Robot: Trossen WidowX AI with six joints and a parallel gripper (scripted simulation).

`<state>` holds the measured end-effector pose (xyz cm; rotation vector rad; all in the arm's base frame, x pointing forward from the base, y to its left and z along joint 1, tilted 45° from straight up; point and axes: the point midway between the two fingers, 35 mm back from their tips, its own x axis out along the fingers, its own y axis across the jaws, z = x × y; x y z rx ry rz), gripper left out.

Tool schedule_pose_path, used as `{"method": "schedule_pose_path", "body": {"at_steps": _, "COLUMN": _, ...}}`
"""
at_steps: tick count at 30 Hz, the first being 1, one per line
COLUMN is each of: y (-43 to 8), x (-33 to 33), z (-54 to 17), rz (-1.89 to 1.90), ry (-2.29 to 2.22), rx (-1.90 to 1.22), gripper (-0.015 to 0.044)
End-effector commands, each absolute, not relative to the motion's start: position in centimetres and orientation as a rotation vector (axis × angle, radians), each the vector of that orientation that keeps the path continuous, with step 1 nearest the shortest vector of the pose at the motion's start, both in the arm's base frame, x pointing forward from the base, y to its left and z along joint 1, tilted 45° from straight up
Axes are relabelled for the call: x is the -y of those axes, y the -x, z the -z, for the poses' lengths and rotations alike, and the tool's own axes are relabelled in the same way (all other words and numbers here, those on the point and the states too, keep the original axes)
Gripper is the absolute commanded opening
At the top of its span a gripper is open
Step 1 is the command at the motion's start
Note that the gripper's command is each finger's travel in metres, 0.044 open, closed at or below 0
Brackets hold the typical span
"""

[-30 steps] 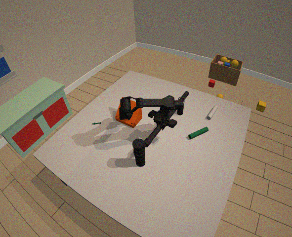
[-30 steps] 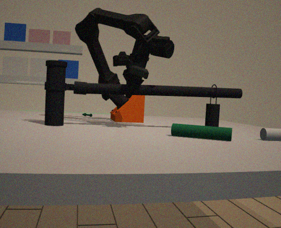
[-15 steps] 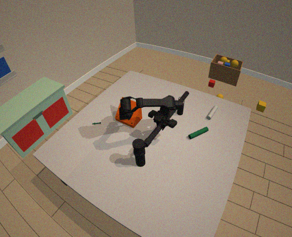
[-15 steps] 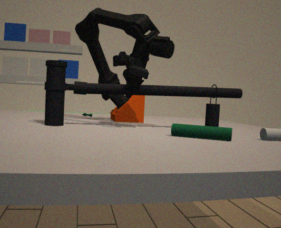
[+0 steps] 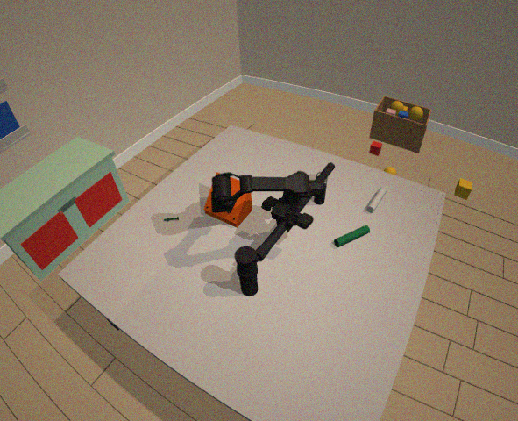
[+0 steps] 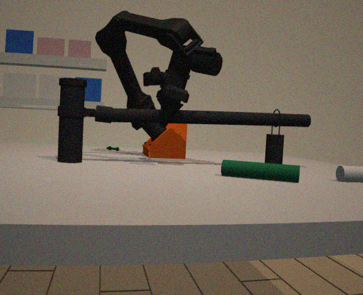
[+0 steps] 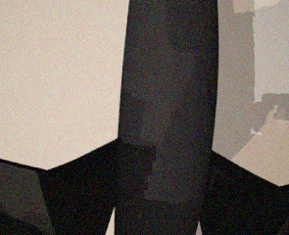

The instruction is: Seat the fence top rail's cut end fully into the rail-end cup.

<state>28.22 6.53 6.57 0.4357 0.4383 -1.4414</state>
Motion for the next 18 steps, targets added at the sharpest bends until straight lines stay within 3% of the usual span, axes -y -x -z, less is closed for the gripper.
{"method": "schedule_pose_path", "body": {"at_steps": 1, "y": -28.30, "x": -6.34, "z": -7.12, "rz": 1.434, "ry": -0.436, "rx": -0.433, "gripper": 0.0000}}
{"method": "schedule_pose_path", "body": {"at_steps": 18, "y": -28.42, "x": -5.55, "z": -8.05, "rz": 1.434, "ry": -0.435, "rx": -0.433, "gripper": 0.0000}}
